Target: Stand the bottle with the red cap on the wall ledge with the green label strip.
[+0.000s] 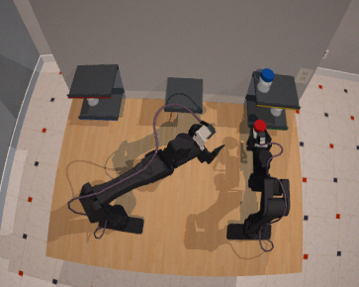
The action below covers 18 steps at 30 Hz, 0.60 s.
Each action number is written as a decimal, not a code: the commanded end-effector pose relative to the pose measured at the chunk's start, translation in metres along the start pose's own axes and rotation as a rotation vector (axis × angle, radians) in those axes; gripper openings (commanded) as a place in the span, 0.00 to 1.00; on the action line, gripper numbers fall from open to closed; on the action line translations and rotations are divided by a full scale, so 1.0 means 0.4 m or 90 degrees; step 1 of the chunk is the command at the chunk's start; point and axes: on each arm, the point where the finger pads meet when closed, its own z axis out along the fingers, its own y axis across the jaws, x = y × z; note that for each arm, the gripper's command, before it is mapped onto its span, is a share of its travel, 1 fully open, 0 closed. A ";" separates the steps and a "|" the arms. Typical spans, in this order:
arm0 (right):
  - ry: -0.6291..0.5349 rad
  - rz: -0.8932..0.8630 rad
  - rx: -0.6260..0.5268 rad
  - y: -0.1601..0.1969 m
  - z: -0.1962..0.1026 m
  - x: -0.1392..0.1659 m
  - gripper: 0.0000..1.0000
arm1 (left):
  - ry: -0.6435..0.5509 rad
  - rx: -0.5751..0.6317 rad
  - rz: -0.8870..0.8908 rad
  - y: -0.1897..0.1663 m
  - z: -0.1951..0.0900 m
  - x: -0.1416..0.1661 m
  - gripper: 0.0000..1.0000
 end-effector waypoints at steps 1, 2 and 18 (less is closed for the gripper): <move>-0.031 -0.003 -0.008 -0.011 0.032 -0.040 0.52 | -0.022 0.002 0.000 -0.001 -0.014 -0.029 0.89; -0.031 -0.003 -0.007 -0.015 0.036 -0.040 0.52 | -0.022 0.002 0.000 -0.001 -0.014 -0.029 0.89; -0.040 -0.003 0.007 -0.045 0.060 -0.050 0.52 | -0.022 0.002 0.000 -0.001 -0.014 -0.029 0.89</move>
